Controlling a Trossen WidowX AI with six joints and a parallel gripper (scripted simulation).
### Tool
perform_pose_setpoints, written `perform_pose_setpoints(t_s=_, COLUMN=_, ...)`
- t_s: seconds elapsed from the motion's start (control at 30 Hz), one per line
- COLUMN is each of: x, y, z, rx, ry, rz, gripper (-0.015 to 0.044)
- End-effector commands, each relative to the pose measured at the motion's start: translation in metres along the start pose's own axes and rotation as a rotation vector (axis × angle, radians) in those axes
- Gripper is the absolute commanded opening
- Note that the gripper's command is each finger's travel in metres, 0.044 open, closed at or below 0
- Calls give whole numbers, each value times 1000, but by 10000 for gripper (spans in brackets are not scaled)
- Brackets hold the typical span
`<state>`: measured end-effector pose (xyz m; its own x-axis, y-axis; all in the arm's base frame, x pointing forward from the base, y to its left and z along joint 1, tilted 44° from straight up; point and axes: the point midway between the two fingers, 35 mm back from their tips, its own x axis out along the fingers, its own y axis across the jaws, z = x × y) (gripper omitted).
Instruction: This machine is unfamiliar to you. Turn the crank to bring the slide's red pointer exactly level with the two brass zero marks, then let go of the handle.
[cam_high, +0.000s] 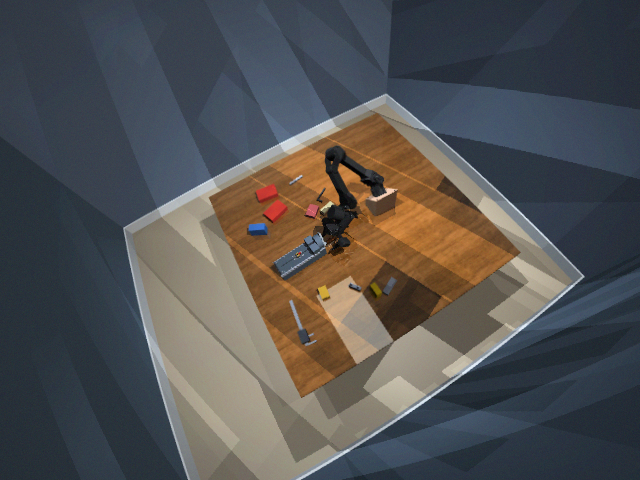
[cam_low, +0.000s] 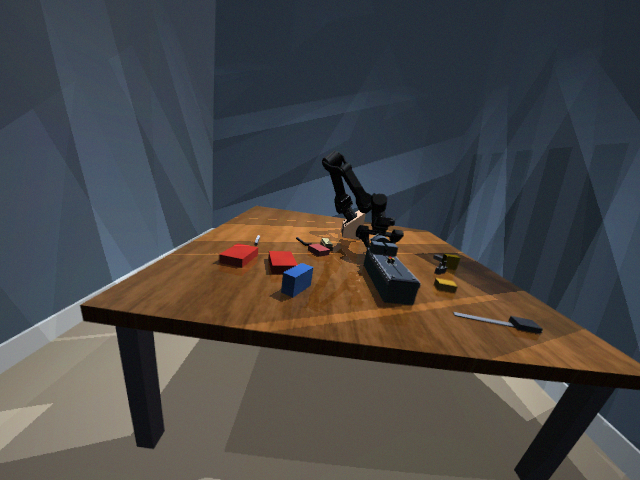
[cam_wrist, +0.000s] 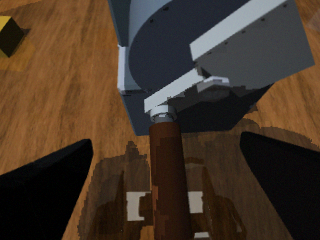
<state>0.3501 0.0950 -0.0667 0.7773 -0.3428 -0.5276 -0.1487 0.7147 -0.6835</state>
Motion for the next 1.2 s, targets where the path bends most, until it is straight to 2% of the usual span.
perform_pose_setpoints(t_s=0.0, x=2, y=1, z=-8, rx=-16, ry=9, rz=6, gripper=440)
perform_pose_setpoints(t_s=0.57, x=2, y=1, z=-8, rx=-16, ry=9, rz=6, gripper=0)
perform_pose_setpoints(t_s=1.17, x=-4, y=9, z=-2, rx=-15, ry=9, rz=7, gripper=0)
